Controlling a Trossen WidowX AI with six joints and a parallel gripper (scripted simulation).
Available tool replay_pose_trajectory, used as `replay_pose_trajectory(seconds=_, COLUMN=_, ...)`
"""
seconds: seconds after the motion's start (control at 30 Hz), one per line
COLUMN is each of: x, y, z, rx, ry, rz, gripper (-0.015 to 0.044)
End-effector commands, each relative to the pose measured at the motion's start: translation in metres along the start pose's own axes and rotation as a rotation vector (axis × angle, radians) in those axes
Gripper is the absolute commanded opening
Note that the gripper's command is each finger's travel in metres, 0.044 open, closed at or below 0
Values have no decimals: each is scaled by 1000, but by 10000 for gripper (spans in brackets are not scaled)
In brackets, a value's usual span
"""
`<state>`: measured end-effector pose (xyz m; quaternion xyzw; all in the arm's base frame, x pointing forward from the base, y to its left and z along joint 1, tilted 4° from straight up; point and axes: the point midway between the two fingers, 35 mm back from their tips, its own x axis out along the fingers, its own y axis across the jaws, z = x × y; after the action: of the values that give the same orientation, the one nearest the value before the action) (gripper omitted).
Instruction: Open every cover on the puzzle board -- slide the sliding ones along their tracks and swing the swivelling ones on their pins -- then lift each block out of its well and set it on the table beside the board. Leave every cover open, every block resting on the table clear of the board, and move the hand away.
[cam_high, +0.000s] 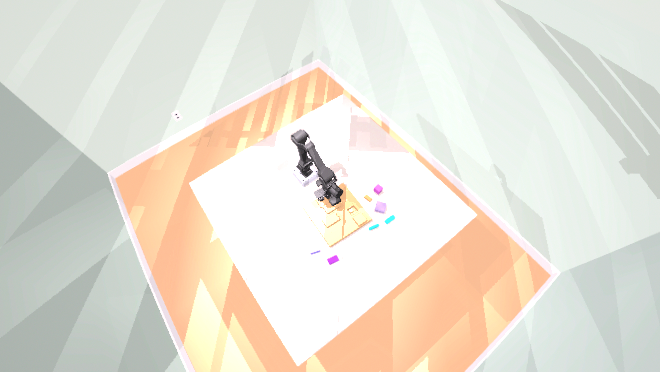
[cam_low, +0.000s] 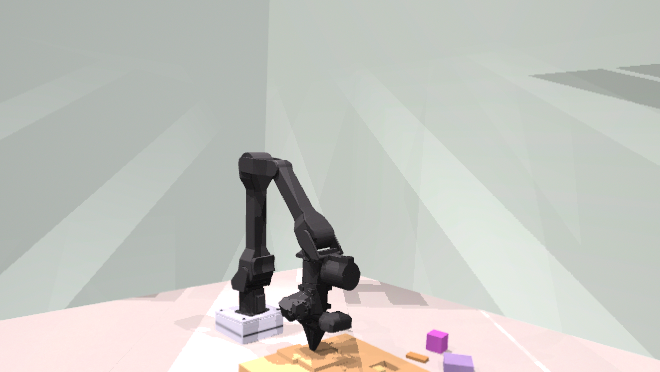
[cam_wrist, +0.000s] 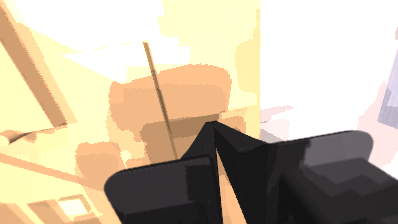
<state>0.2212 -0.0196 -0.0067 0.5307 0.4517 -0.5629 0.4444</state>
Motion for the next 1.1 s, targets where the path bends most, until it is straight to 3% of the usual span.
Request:
replay_pose_trajectory(seconds=0.0, x=1, y=-1, z=5, rx=-3, ry=-4, rz=-3, gripper=0)
replay_pose_trajectory(seconds=1.07, x=1, y=2, z=36, rx=-3, ry=-6, rz=-2, gripper=0)
